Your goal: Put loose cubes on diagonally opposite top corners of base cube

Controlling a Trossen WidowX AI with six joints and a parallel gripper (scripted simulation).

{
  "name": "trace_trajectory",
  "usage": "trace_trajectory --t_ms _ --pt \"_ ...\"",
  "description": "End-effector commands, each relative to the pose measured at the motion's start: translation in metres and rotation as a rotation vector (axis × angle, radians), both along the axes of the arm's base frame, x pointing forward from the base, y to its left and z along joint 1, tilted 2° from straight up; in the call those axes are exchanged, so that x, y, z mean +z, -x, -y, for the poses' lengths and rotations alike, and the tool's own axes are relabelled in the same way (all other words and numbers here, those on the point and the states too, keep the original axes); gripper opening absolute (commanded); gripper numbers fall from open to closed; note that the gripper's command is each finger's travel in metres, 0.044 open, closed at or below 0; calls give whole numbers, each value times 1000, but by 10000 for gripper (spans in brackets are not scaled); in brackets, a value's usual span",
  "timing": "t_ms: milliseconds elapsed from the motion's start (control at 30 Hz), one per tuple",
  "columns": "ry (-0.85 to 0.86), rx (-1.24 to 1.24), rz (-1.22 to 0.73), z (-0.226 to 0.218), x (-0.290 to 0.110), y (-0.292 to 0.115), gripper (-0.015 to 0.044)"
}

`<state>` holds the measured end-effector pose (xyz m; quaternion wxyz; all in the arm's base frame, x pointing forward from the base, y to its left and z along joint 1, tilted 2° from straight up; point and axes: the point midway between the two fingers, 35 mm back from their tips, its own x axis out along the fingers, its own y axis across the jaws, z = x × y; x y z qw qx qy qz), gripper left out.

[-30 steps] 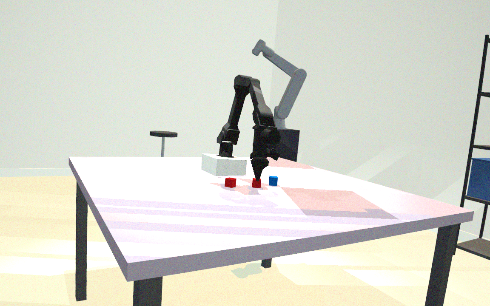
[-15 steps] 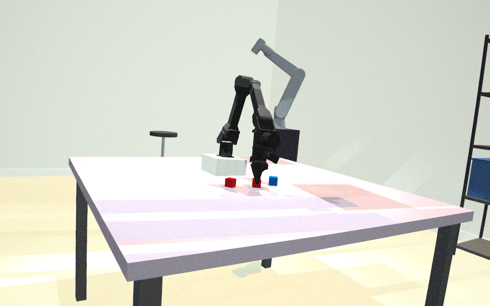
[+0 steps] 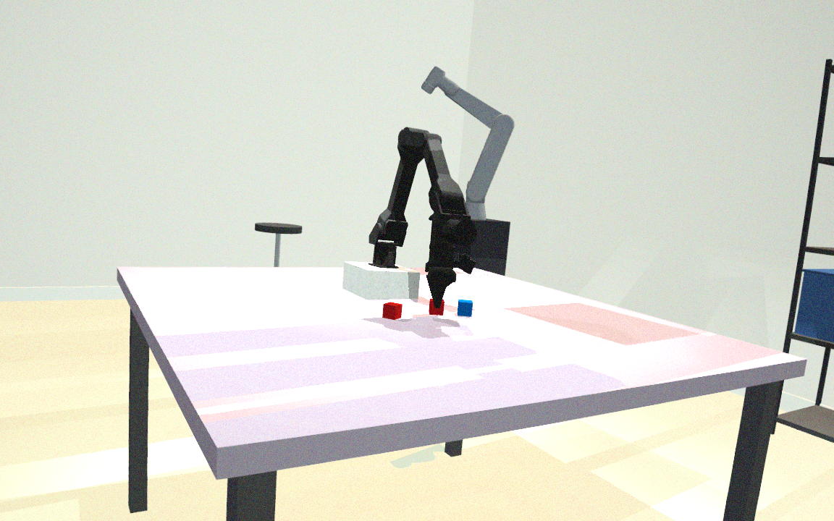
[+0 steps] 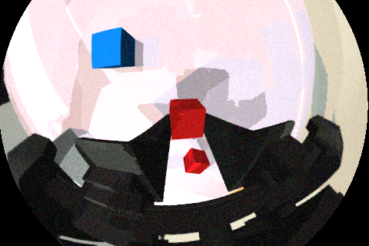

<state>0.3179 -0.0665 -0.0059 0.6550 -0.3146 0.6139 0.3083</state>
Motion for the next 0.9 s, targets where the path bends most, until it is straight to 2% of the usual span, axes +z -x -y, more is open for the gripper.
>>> trace_trajectory --t_ms 0,867 --pt "8 -3 9 2 9 -3 105" --pt "-2 2 -5 1 47 -1 105"
